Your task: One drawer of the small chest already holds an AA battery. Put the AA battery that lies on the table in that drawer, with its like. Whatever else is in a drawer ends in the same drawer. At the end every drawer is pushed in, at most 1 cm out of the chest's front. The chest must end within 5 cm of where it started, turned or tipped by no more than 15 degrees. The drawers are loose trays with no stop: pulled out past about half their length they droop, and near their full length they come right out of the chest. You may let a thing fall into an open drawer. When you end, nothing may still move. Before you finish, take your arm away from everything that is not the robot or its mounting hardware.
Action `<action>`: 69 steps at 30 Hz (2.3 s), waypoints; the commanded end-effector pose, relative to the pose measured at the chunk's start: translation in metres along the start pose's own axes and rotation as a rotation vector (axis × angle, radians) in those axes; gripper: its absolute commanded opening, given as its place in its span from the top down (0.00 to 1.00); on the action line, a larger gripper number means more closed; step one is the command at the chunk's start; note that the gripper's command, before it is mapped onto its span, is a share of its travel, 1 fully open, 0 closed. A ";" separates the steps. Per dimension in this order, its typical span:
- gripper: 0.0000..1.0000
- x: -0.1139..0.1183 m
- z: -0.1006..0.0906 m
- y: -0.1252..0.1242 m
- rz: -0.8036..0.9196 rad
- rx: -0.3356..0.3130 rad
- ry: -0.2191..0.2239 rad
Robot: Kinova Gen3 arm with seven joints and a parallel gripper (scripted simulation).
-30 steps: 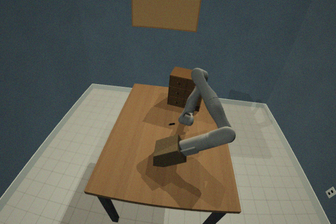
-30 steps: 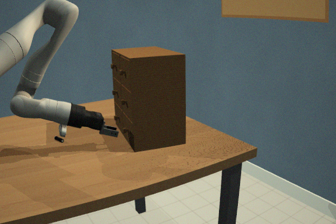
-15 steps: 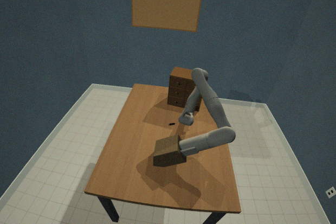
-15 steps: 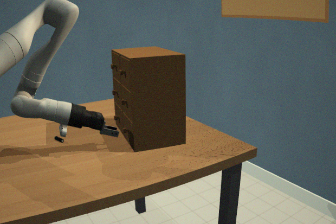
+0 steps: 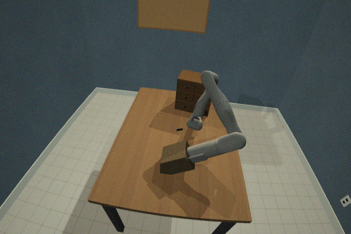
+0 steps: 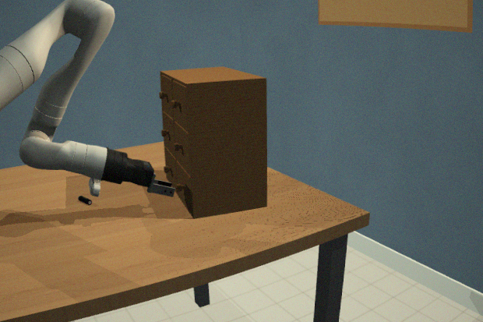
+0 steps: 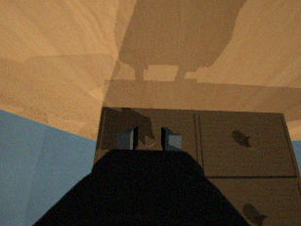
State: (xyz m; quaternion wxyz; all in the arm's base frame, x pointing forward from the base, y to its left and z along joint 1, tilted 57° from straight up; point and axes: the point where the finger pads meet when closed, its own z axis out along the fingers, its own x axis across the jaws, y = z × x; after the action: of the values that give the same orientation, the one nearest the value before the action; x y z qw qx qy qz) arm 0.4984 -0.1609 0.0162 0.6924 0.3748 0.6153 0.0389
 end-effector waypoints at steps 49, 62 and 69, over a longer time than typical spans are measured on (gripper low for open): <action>0.33 -0.001 0.022 0.010 0.004 -0.003 -0.002; 0.33 -0.001 0.022 0.010 0.004 -0.003 -0.002; 0.33 -0.001 0.022 0.010 0.004 -0.003 -0.002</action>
State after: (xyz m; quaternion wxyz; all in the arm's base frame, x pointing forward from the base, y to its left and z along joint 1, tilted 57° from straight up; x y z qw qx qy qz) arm 0.5214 -0.1655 0.0211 0.6933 0.3755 0.6138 0.0399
